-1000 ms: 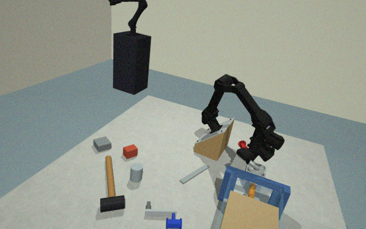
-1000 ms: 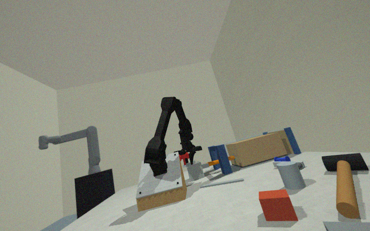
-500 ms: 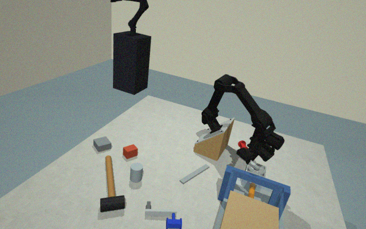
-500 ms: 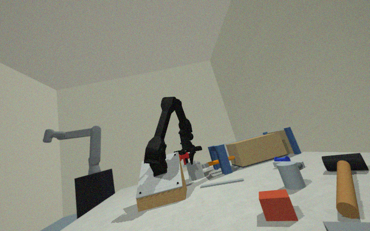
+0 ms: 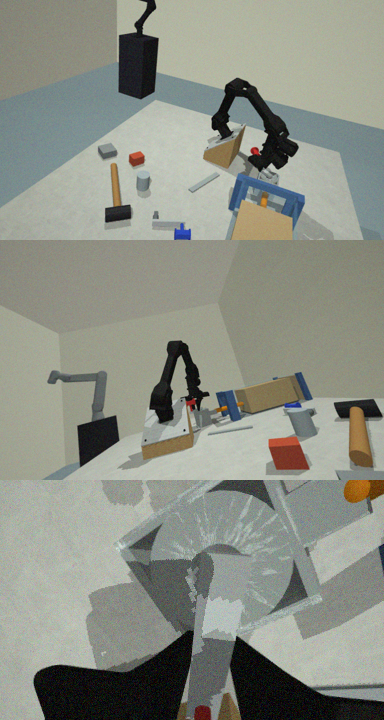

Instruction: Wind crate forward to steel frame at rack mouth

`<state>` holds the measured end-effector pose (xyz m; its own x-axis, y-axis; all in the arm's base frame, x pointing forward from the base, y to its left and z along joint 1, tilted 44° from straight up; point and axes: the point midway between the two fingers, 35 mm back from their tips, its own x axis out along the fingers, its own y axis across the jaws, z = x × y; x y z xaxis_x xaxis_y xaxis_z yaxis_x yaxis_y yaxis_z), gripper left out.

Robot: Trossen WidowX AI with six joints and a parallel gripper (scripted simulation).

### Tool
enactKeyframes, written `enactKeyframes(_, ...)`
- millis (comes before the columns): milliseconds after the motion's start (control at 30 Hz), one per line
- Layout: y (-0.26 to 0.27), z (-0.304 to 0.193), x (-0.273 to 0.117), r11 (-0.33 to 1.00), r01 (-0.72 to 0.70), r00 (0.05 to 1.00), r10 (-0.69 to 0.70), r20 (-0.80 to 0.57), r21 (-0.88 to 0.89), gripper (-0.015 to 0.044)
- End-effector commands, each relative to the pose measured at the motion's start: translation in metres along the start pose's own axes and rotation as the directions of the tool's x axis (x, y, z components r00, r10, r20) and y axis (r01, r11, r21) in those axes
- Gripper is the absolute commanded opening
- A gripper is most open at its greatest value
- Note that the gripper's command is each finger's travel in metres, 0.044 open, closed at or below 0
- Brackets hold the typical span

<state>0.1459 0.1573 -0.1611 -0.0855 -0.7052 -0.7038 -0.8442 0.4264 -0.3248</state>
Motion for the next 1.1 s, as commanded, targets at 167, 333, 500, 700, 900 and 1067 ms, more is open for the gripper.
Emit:
enactKeyframes(167,0.0023,0.0005,0.0041,0.999,-0.007,1.000,0.007,-0.003,0.031,0.0000)
enactKeyframes(333,-0.0011,0.0006,0.0040,0.999,-0.002,1.000,0.002,-0.005,-0.045,0.0000)
enactKeyframes(500,-0.0030,0.0006,0.0042,0.996,0.001,1.000,-0.002,-0.006,-0.092,0.0000)
enactKeyframes(700,-0.0047,0.0007,0.0043,0.991,0.004,1.000,-0.005,-0.006,-0.132,0.0000)
enactKeyframes(900,-0.0048,0.0006,0.0044,0.990,0.004,1.000,-0.005,-0.006,-0.139,0.0000)
enactKeyframes(1067,-0.0038,0.0005,0.0044,0.993,0.003,1.000,-0.004,-0.006,-0.117,0.0000)
